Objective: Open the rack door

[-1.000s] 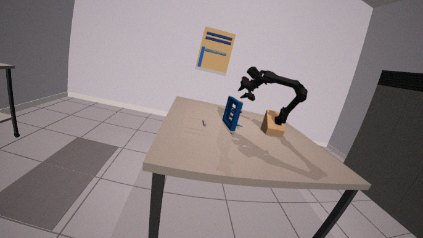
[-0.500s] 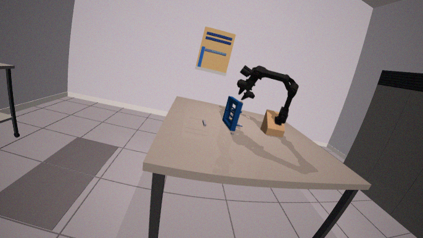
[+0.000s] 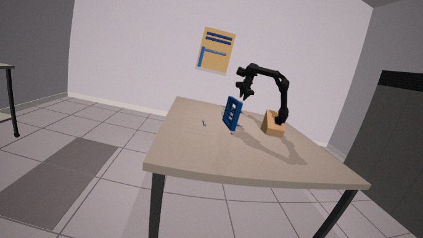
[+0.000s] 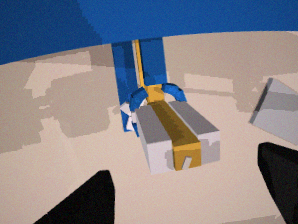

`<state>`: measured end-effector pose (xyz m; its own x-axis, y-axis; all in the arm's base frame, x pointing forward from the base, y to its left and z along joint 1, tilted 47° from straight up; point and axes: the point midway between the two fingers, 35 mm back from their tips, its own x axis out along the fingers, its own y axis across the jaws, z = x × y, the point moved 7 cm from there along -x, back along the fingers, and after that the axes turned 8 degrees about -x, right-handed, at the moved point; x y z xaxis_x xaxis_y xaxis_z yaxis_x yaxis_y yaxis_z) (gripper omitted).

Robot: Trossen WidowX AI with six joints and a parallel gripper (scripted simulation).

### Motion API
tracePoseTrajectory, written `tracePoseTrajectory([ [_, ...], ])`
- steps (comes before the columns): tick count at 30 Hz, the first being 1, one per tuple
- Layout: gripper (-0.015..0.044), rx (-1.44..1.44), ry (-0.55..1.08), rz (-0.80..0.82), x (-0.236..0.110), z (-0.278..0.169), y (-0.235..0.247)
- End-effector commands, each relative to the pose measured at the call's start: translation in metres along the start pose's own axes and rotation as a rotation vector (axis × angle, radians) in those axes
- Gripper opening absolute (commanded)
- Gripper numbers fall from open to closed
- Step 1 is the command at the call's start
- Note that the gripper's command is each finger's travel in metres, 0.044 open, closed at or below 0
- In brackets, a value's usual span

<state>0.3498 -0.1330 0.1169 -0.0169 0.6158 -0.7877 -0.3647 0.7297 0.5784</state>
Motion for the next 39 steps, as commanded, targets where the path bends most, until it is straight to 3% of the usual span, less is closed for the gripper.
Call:
tracePoseTrajectory([
  [1,0.0297,0.025,-0.001,0.076,0.001,-0.004,-0.011],
  [6,0.0297,0.054,-0.002,0.146,0.003,-0.009,-0.020],
  [39,0.0297,0.054,-0.003,0.147,0.052,-0.007,-0.014],
])
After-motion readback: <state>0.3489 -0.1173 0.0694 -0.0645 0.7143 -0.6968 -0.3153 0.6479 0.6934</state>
